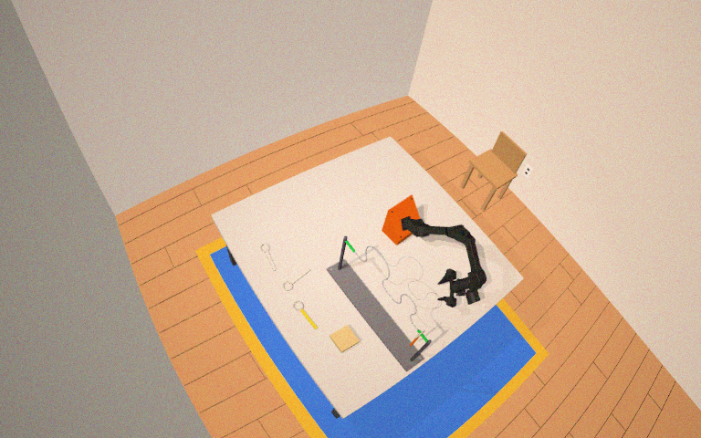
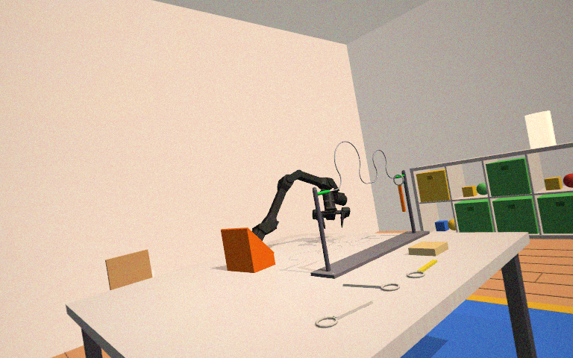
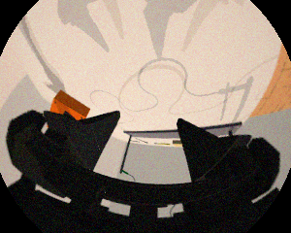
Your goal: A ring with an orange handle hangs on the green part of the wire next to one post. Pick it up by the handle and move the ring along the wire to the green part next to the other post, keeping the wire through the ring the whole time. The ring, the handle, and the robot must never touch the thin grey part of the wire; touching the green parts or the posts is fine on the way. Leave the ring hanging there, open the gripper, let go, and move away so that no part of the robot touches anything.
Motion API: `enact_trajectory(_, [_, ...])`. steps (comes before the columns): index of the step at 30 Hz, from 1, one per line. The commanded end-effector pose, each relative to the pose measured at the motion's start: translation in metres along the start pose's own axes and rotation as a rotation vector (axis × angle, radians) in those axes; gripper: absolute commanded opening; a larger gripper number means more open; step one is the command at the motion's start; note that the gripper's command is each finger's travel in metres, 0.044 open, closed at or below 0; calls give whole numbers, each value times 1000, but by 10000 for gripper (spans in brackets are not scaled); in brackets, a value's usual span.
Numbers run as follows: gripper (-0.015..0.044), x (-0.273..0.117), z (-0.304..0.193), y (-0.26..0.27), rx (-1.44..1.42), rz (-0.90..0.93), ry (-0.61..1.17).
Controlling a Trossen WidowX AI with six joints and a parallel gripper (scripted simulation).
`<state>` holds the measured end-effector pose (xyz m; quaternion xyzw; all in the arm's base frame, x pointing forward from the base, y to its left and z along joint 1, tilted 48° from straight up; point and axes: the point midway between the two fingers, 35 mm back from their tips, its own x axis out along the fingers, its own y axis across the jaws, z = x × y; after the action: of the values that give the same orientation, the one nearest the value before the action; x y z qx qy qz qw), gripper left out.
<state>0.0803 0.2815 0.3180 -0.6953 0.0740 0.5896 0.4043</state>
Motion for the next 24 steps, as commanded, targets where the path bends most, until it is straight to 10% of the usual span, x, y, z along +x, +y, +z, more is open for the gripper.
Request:
enact_trajectory(1, [374,0,0,-1,9,-5,1])
enact_trajectory(9, [164,21,-4,-67,516,-271,22])
enact_trajectory(24, [160,32,-42,-179,1638,-869,-282])
